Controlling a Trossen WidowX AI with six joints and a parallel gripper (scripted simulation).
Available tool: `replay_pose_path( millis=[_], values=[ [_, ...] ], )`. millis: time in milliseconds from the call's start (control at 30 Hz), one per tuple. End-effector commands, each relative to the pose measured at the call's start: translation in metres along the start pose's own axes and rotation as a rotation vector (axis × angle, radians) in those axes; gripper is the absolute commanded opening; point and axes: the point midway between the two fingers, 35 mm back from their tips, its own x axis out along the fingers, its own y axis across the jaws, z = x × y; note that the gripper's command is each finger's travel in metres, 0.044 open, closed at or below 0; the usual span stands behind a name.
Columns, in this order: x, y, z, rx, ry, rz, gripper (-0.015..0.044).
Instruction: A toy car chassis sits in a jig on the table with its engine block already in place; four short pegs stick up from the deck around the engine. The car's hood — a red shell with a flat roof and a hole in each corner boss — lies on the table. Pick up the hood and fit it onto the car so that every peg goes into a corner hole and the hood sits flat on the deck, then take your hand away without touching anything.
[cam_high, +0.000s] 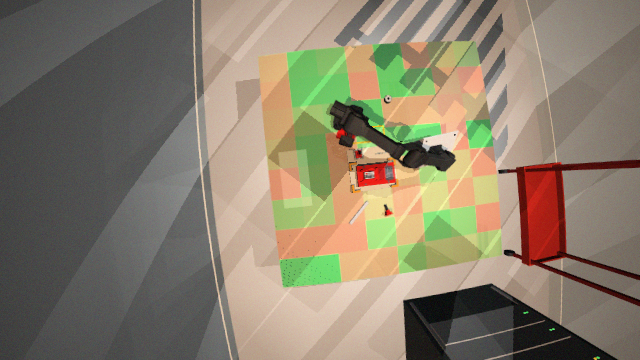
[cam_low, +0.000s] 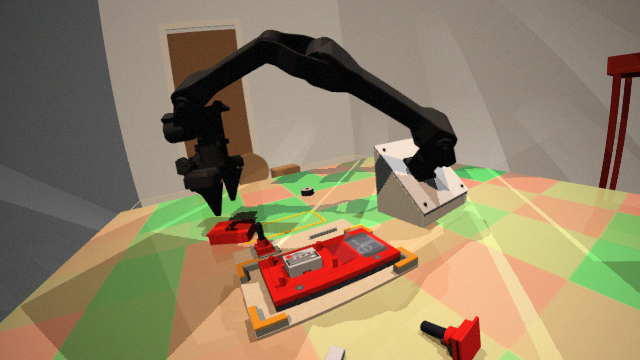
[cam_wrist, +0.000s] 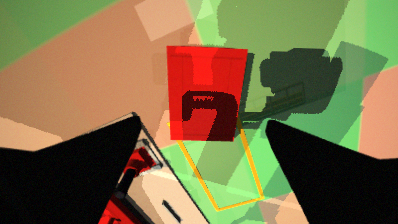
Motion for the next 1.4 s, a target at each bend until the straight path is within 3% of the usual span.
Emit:
replay_pose_path(
  millis=[0, 1367],
  values=[
    [0.002, 0.000, 0.000, 0.003, -0.002, 0.004, 0.0440],
    [0.027, -0.001, 0.001, 0.002, -0.002, 0.005, 0.0440]
  ],
)
